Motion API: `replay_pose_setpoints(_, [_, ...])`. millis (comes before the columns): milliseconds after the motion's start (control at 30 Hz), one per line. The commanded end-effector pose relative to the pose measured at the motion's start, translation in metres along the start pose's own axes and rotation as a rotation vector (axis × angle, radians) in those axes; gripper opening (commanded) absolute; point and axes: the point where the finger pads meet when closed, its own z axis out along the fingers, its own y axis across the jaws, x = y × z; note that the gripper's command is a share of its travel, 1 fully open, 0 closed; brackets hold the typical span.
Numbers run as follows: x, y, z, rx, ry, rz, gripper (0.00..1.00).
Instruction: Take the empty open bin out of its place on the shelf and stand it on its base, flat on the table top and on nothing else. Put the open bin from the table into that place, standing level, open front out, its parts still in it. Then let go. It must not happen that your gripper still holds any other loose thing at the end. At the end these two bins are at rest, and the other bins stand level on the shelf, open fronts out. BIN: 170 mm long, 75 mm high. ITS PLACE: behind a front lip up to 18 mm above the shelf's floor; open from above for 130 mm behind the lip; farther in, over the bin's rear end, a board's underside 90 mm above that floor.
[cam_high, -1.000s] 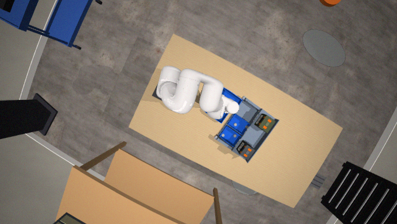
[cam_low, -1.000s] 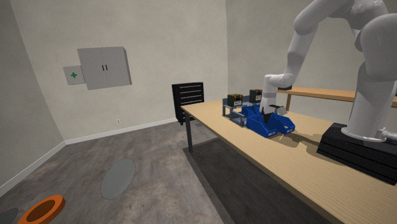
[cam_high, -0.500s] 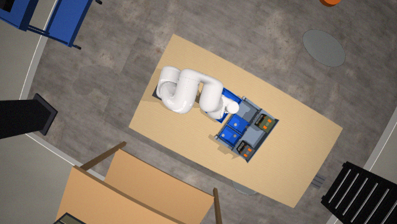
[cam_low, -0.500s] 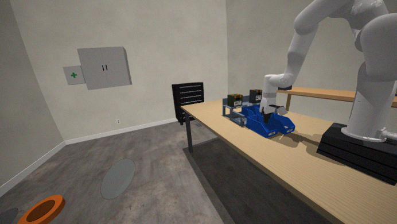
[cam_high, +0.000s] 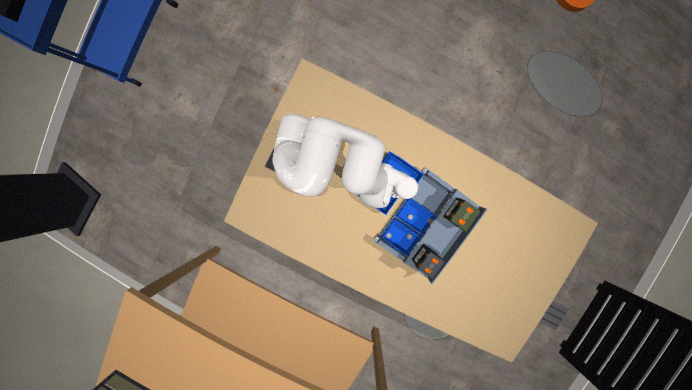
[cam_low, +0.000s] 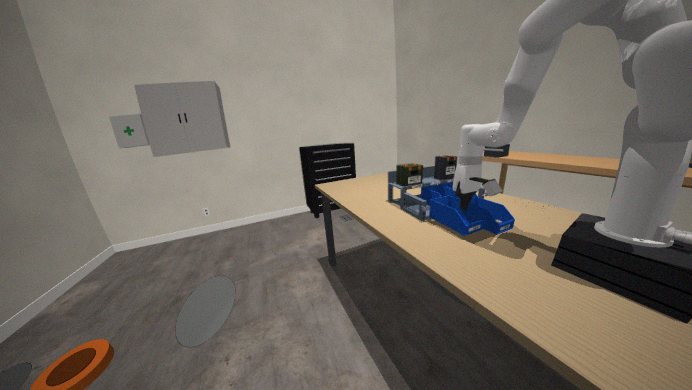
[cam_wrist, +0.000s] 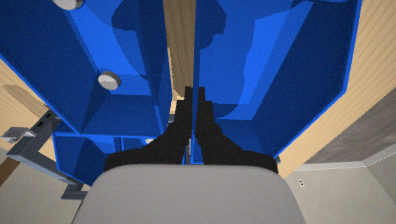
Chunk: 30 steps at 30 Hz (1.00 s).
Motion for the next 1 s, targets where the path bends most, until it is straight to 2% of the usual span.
replay_pose_setpoints(0, [-0.001, 0.000, -0.013, -0.001, -0.004, 0.000, 0.00])
replay_pose_setpoints(600, [-0.001, 0.000, -0.058, -0.001, -0.004, 0.000, 0.00])
replay_pose_setpoints(967, [-0.001, 0.000, -0.069, -0.001, -0.004, 0.000, 0.00])
